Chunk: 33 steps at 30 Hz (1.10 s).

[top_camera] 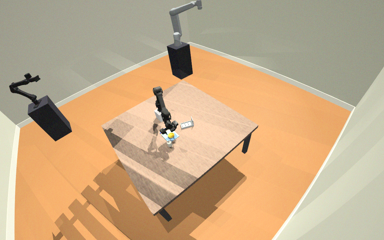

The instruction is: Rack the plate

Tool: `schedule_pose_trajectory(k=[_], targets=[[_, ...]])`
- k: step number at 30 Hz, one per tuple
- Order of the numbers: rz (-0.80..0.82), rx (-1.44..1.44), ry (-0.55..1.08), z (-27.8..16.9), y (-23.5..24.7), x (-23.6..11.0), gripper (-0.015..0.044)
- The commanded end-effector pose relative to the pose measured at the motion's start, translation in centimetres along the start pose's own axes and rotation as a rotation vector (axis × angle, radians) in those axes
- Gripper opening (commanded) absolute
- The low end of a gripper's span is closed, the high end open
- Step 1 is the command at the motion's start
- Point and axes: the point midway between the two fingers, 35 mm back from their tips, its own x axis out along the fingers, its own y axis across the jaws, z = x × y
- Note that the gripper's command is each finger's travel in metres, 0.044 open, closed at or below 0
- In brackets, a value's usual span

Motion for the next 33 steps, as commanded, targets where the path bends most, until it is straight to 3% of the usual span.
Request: schedule_pose_trajectory(k=[1,30,33], targets=[[-0.002,0.004,0.011,-0.3,0.0,0.9,0.0400],[-0.001,0.004,0.012,-0.6,-0.1,5.3,0.0400],[-0.001,0.004,0.012,-0.6,-0.1,5.3,0.0380]])
